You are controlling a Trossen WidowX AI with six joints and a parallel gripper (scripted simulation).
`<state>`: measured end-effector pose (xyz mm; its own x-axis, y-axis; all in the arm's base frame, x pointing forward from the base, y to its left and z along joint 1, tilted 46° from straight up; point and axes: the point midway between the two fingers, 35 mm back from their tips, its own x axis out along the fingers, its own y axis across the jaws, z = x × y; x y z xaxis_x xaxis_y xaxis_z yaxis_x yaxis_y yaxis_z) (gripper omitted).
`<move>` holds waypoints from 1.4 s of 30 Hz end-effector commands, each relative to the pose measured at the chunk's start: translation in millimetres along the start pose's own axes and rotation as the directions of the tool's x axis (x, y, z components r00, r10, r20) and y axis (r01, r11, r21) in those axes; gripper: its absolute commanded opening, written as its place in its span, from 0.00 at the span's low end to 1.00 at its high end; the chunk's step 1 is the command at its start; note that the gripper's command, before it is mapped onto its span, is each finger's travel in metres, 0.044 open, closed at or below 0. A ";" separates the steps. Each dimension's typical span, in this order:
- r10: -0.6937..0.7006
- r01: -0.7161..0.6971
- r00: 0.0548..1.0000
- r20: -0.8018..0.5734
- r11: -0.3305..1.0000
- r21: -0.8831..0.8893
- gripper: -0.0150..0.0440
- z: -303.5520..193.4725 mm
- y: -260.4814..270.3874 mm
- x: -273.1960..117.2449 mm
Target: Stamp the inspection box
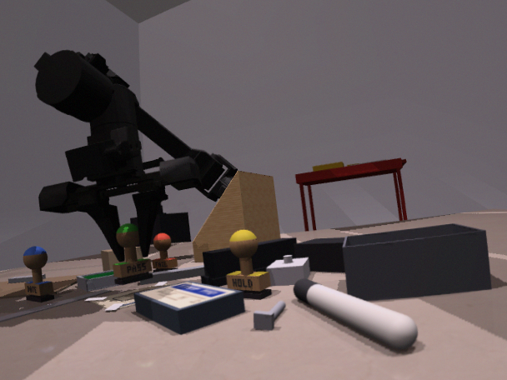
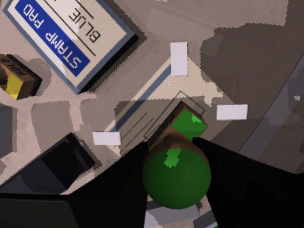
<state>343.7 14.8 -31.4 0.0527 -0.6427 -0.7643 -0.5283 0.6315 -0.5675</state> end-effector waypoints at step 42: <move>-0.007 0.007 1.000 -0.001 1.000 -0.005 0.25 -2.2 -2.0 18.3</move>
<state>343.4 1.7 -43.5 0.0527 -0.6443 -0.7630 -0.5296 0.6297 -0.5683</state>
